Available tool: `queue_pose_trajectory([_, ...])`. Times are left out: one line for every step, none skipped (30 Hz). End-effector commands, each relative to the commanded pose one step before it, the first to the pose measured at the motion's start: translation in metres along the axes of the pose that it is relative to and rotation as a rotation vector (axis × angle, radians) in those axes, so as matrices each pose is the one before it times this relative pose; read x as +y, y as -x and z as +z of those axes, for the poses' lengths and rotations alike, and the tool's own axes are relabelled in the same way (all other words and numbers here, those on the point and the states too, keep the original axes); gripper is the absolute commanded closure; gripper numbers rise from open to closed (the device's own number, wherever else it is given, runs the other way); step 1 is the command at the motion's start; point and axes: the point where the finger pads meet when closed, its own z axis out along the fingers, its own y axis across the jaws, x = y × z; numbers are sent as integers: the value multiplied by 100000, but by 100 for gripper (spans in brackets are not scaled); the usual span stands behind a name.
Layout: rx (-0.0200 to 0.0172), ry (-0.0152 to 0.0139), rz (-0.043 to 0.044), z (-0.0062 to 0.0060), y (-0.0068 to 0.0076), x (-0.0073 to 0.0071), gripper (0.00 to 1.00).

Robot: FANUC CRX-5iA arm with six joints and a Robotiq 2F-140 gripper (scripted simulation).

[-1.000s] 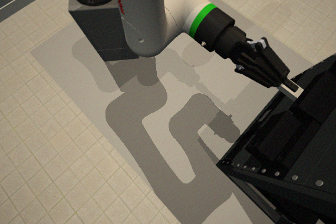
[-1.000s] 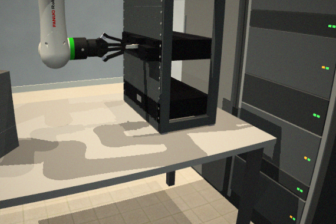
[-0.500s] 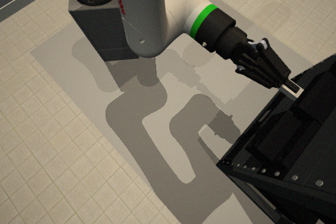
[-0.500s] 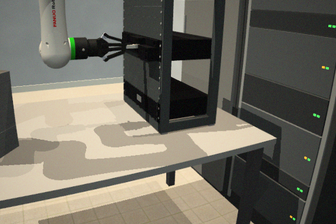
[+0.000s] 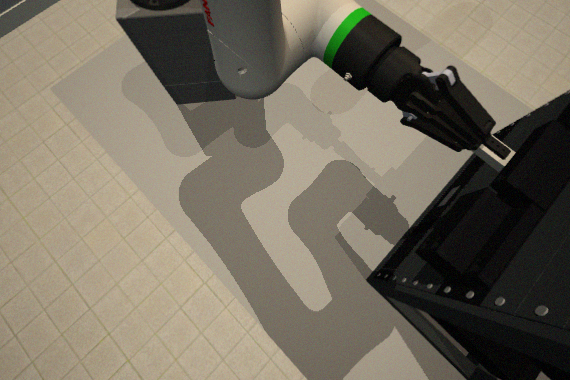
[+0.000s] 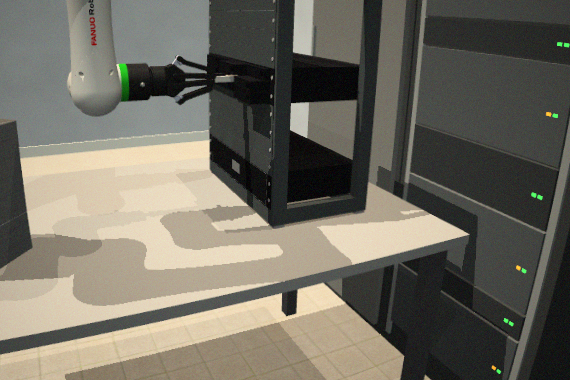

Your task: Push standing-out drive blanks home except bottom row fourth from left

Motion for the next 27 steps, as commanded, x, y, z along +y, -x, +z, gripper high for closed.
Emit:
queue_pose_trajectory([-70,-51,2,99,37,-24,100])
queue_pose_trajectory([0,0,0,0,0,0,100])
queue_pose_trajectory([0,0,0,0,0,0,100])
queue_pose_trajectory([0,0,0,0,0,0,100])
queue_pose_trajectory([0,0,0,0,0,0,100])
queue_pose_trajectory([0,0,0,0,0,0,100])
queue_pose_trajectory([0,0,0,0,0,0,100])
queue_pose_trajectory([0,0,0,3,0,0,100])
queue_pose_trajectory([0,0,0,19,0,0,100])
queue_pose_trajectory([0,0,0,40,1,0,100])
queue_pose_trajectory([0,0,0,56,1,0,100])
queue_pose_trajectory([0,0,0,62,1,0,100])
queue_pose_trajectory([0,0,0,0,0,0,100])
queue_pose_trajectory([0,0,0,0,0,0,100])
queue_pose_trajectory([0,0,0,56,1,-1,100])
queue_pose_trajectory([0,0,0,40,1,0,100])
queue_pose_trajectory([0,0,0,19,0,0,100])
queue_pose_trajectory([0,0,0,3,0,0,100])
queue_pose_trajectory([0,0,0,0,0,0,100])
queue_pose_trajectory([0,0,0,0,0,0,100])
queue_pose_trajectory([0,0,0,0,0,0,100])
queue_pose_trajectory([0,0,0,0,0,0,100])
queue_pose_trajectory([0,0,0,0,0,0,100])
queue_pose_trajectory([0,0,0,0,0,0,100])
queue_pose_trajectory([0,0,0,3,0,0,100])
queue_pose_trajectory([0,0,0,15,0,0,100])
queue_pose_trajectory([0,0,0,30,1,0,100])
